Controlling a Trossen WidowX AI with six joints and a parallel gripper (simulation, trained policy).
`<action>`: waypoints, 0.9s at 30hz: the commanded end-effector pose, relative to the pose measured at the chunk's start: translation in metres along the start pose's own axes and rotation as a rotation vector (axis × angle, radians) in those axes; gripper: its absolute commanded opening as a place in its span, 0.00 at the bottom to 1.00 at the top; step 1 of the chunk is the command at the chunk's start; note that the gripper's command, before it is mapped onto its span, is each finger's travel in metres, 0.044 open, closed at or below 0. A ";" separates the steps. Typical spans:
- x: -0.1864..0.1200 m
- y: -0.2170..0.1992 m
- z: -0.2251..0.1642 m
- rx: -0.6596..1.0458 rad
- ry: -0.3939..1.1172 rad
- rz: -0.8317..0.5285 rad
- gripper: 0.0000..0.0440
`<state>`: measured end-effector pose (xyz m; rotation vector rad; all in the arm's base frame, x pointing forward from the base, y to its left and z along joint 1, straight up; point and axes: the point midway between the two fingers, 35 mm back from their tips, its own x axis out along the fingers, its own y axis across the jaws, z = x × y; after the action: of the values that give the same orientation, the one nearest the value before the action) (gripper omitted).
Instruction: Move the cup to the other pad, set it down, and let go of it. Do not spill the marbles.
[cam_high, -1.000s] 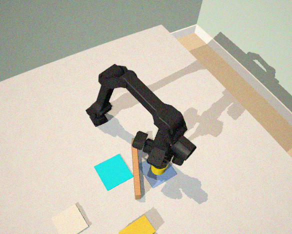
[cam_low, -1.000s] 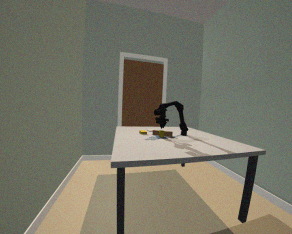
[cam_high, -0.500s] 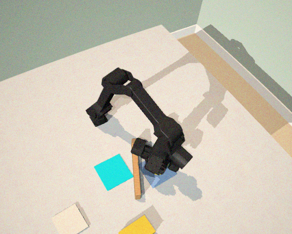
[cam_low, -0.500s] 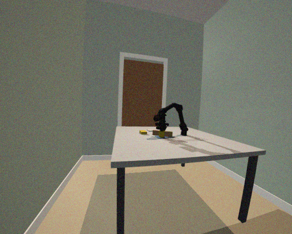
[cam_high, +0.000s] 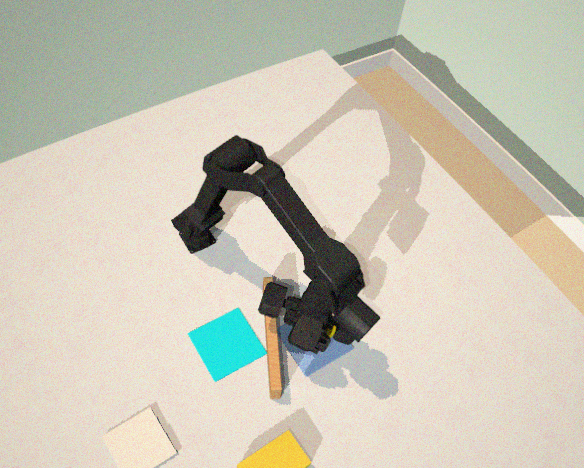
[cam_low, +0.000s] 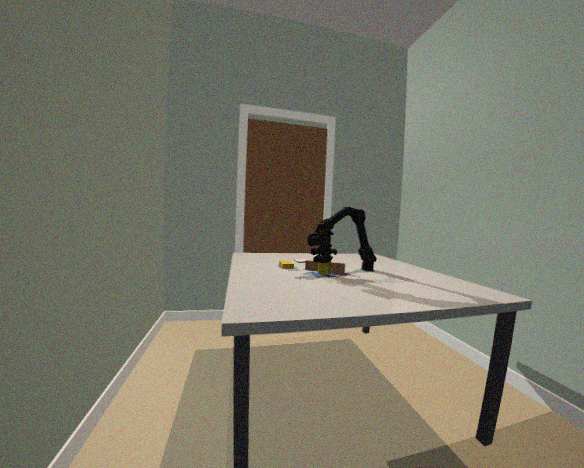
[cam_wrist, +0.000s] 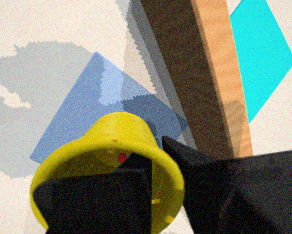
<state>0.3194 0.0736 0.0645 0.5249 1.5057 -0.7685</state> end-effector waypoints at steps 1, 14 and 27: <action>-0.003 -0.008 0.002 0.005 -0.003 -0.012 0.02; -0.038 -0.030 0.009 0.094 -0.006 0.030 0.03; -0.065 -0.052 0.031 0.221 -0.021 0.094 0.01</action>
<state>0.3069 0.0292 0.1288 0.7088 1.3999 -0.8673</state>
